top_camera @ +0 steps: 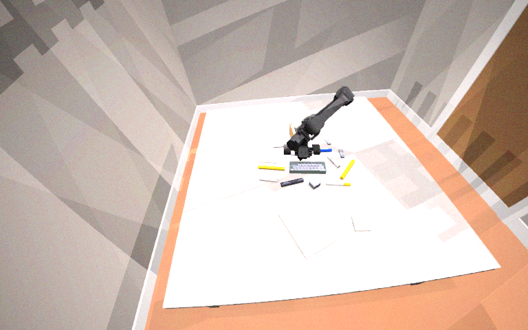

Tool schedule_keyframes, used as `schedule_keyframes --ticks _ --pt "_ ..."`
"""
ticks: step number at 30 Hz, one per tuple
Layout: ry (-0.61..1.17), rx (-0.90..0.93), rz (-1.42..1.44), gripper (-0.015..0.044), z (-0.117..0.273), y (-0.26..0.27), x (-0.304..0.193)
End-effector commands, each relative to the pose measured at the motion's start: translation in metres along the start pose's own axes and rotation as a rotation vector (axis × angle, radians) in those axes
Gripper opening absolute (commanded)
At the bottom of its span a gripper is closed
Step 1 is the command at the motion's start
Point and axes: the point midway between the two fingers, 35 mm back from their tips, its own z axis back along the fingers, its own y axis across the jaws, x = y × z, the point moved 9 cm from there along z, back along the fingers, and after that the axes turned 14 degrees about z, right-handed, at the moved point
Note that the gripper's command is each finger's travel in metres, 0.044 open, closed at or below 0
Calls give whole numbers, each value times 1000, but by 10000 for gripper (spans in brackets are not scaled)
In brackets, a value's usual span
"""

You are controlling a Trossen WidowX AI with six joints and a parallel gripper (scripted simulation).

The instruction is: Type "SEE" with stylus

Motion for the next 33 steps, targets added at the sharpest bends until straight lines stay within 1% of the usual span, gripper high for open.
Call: schedule_keyframes --ticks 1,7,13,24,26,29,30,33 --pt "1 2 -5 0 -1 3 -3" --pt "1 2 -6 0 -1 5 -2" --pt "1 6 -6 0 -1 73 16" --pt "1 7 -6 0 -1 75 16" --pt "1 5 -6 0 9 75 17" --pt "2 3 -7 0 49 74 17" --pt "2 4 -7 0 57 74 16" --pt "2 5 -7 0 59 75 16"
